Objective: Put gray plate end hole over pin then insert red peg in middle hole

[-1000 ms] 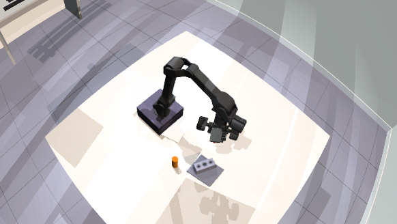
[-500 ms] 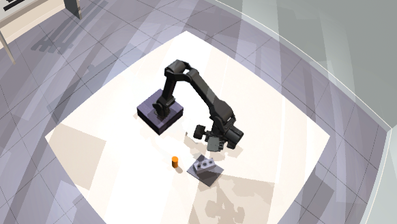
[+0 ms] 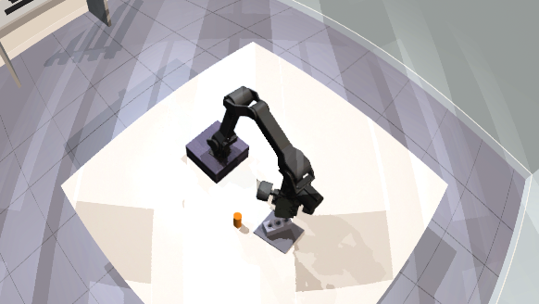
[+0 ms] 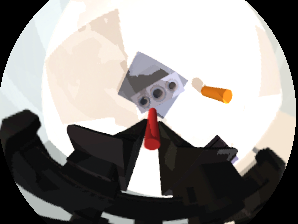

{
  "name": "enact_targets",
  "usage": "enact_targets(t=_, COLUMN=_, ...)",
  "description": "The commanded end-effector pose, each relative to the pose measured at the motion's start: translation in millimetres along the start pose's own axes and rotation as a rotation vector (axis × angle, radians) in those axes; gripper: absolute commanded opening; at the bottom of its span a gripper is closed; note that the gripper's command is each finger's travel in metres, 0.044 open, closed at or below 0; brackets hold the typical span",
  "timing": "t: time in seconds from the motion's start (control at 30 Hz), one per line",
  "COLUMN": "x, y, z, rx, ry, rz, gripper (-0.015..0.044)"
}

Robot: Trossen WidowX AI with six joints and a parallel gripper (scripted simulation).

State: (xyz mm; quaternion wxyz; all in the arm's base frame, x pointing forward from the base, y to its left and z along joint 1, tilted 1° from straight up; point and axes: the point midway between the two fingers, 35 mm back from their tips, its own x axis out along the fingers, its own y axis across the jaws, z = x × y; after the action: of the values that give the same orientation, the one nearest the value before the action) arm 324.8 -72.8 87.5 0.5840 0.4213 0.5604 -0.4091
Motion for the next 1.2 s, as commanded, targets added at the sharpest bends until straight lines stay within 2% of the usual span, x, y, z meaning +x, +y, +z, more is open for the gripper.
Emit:
enact_targets(t=0.0, x=-1, y=-2, z=14, rx=-0.005, ry=0.001, rz=0.004, gripper=0.0000)
enact_targets(t=0.23, x=0, y=-7, z=31, rx=-0.003, ry=0.000, rz=0.005, gripper=0.0000)
enact_targets(t=1.17, x=0, y=-7, z=32, rx=0.004, ry=-0.004, rz=0.003, gripper=0.0000)
